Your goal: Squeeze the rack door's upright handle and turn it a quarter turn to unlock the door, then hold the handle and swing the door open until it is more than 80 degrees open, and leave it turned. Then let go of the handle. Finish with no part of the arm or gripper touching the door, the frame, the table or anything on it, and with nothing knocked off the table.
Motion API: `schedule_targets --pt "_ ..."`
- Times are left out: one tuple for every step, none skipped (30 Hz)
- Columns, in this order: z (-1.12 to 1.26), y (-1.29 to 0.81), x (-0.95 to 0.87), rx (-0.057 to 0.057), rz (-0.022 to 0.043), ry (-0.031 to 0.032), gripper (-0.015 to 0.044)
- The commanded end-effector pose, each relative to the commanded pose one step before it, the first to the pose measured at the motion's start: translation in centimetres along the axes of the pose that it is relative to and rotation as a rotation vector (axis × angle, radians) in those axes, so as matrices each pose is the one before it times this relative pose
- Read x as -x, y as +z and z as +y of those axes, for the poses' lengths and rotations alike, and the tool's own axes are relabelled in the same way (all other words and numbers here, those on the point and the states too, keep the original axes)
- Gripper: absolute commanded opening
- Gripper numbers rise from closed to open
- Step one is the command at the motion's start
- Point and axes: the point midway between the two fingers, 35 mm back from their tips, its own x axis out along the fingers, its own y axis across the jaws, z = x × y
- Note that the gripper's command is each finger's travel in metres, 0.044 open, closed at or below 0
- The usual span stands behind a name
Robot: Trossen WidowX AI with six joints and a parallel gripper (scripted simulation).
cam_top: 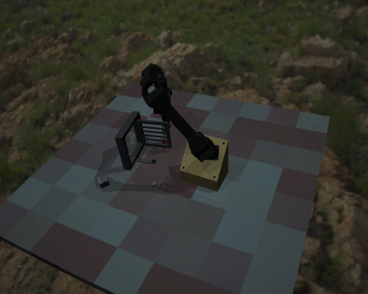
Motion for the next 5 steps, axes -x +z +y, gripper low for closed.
schedule_targets --pt "-0.115 -0.081 0.693 0.0036 0.00308 -0.00405 0.0298" --pt "0.0 -0.001 0.148 0.0 0.00009 -0.00001 0.0298" --pt "0.0 -0.002 0.148 0.0 0.00009 -0.00001 0.0298" --pt "0.001 -0.002 0.148 0.0 0.00009 0.0 0.0298" --pt "0.002 -0.003 0.148 0.0 0.00009 0.0 0.0298"
